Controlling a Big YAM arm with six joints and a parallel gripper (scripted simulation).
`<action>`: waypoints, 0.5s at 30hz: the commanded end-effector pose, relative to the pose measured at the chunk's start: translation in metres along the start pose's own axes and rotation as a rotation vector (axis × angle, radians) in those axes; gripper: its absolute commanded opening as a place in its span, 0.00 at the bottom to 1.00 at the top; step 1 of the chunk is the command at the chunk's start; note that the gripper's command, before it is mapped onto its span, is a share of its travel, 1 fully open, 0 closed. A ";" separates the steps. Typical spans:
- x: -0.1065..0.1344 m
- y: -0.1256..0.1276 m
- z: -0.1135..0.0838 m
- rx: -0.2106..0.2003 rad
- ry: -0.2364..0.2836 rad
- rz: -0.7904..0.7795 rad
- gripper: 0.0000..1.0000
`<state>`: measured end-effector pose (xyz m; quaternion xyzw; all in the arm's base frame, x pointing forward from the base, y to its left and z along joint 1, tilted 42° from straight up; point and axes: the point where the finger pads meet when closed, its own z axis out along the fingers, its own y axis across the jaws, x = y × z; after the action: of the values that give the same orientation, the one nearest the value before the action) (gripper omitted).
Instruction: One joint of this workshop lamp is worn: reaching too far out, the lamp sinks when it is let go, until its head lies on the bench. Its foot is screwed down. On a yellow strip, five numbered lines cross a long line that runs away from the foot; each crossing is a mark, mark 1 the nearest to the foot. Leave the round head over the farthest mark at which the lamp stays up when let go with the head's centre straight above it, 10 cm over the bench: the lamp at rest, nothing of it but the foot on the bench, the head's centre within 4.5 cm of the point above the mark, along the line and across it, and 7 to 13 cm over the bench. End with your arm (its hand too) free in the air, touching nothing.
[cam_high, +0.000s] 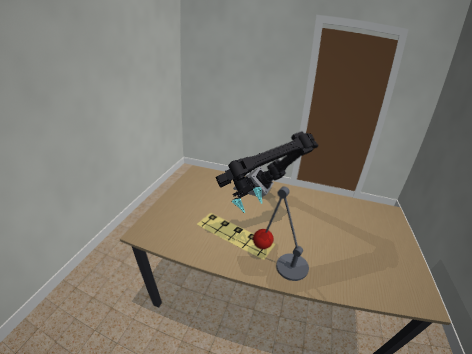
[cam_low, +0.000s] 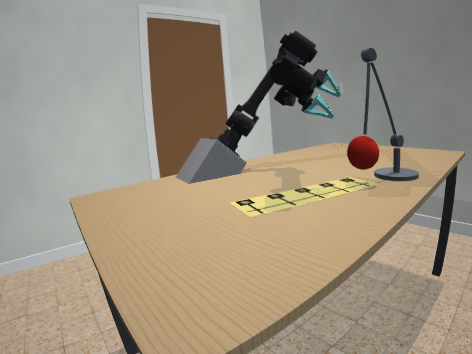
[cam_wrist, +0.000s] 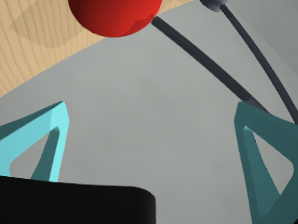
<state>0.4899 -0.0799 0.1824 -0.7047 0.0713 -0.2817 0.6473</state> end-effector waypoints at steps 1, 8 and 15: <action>0.009 -0.010 -0.003 -0.058 -0.010 0.243 1.00; 0.007 -0.007 -0.003 -0.039 -0.005 0.161 1.00; 0.014 -0.014 -0.006 -0.028 -0.002 0.109 1.00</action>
<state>0.4899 -0.0799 0.1824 -0.7047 0.0713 -0.2817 0.6473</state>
